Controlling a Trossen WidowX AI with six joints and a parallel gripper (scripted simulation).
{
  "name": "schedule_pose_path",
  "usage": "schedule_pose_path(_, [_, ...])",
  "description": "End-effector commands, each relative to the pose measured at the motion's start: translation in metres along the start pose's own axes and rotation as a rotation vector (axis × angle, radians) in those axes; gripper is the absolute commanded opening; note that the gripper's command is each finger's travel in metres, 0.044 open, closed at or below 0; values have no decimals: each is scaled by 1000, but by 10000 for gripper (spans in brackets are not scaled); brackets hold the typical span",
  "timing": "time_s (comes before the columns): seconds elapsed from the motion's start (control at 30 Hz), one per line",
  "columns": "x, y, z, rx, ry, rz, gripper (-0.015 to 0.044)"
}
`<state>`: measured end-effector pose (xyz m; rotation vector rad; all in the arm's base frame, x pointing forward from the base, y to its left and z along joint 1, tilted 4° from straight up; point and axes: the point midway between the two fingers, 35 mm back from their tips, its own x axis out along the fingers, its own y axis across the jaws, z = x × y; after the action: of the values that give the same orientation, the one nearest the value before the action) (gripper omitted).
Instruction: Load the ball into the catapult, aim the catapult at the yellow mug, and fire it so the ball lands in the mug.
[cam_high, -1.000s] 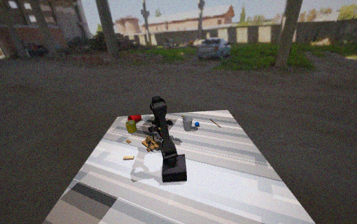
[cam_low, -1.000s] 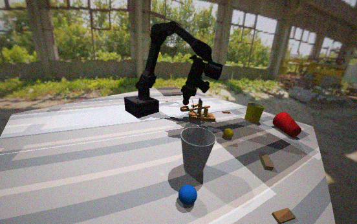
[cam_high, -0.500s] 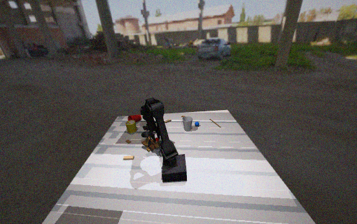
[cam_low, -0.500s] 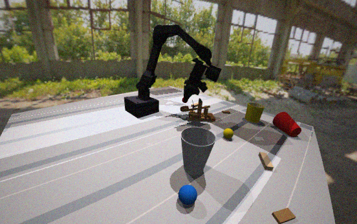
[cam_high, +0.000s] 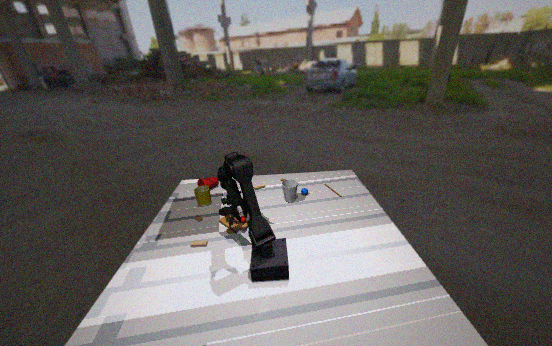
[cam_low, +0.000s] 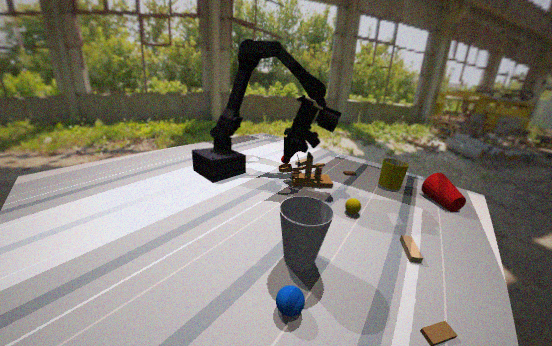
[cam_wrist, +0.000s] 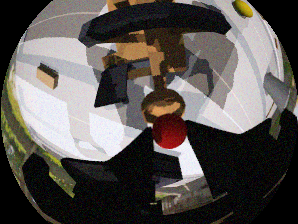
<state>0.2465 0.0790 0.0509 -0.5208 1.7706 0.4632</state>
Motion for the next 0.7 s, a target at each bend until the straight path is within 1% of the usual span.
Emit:
schedule_pose_path(0.0, [8,0,0,3,10,1,0])
schedule_pose_path(0.1, [11,1,2,3,10,1,0])
schedule_pose_path(0.13, [6,0,2,0,1,0,0])
schedule_pose_path(0.3, [6,0,2,0,1,0,0])
schedule_pose_path(0.6, [6,0,2,0,1,0,236])
schedule_pose_path(0.67, [-6,0,0,0,-1,-1,289])
